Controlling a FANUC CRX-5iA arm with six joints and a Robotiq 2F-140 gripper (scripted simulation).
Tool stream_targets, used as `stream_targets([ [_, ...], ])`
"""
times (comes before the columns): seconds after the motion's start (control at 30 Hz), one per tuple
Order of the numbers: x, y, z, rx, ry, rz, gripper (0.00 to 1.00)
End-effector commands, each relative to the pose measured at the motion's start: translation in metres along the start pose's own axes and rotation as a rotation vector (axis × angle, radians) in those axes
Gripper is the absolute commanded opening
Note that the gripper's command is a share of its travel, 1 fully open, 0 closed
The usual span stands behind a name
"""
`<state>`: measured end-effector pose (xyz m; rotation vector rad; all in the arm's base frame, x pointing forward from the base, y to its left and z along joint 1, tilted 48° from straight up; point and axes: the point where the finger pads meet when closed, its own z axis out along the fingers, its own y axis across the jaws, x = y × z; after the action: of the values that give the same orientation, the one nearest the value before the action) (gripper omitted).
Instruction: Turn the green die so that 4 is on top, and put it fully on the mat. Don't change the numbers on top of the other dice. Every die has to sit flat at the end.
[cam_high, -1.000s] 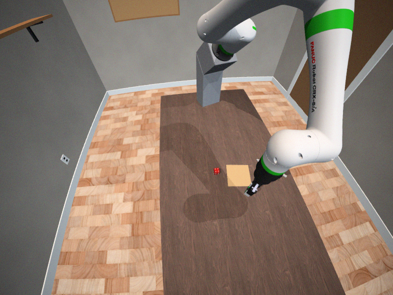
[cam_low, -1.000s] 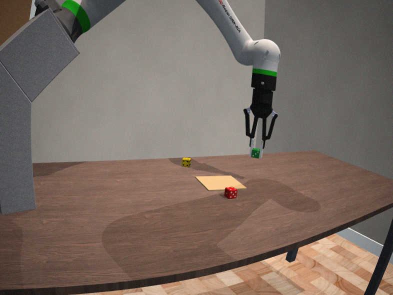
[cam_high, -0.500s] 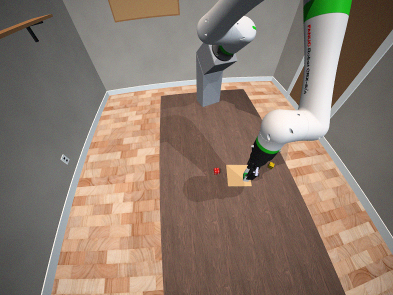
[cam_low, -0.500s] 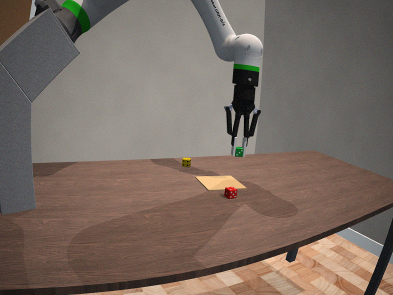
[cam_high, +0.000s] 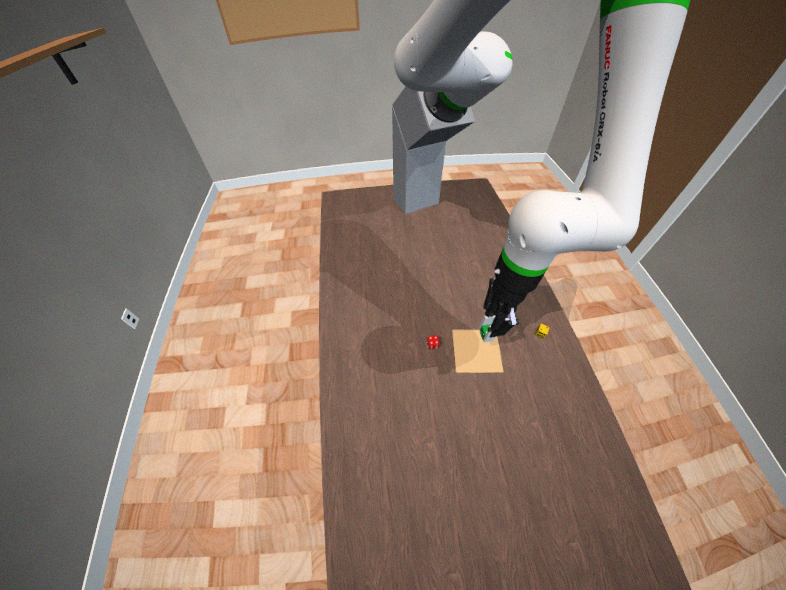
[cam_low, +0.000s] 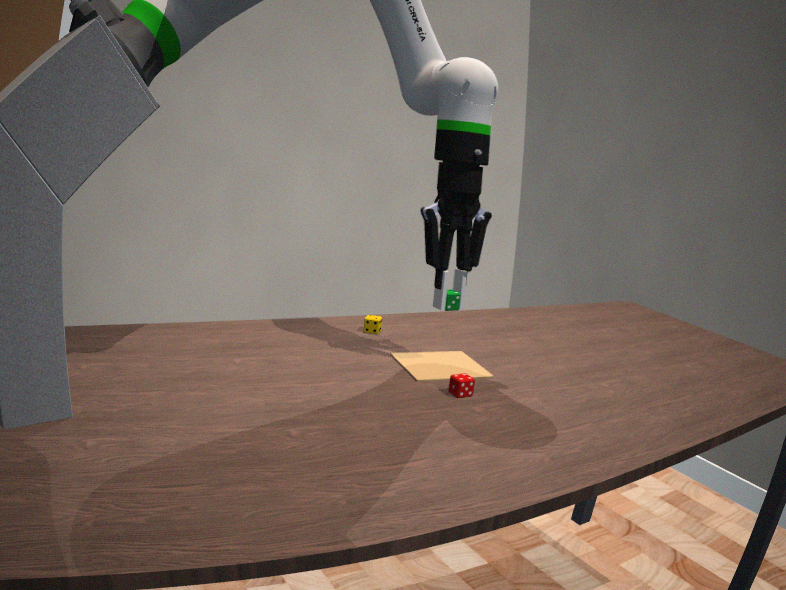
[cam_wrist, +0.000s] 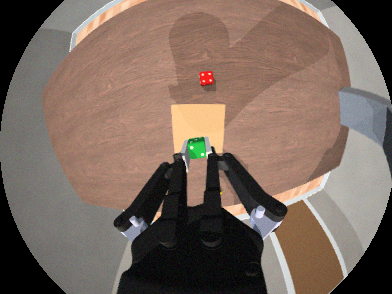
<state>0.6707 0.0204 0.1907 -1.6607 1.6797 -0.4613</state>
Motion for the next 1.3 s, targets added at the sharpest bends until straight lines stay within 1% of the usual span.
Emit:
stream_targets([
  [0.0,0.000,0.001,0.000,0.002,-0.006,-0.007,0.24],
  [0.37,0.000,0.001,0.000,0.002,-0.006,-0.007,0.24],
  [0.53,0.000,0.001,0.007,0.002,-0.006,-0.006,0.24],
  [0.73,0.000,0.001,0.029,0.002,-0.006,-0.006,0.24],
  [0.8,0.000,0.001,0.029,0.002,-0.006,-0.006,0.24],
  [1.1,0.000,0.001,0.072,0.002,-0.006,-0.006,0.24],
  [1.27,0.000,0.001,0.089,0.002,-0.006,-0.006,0.24],
])
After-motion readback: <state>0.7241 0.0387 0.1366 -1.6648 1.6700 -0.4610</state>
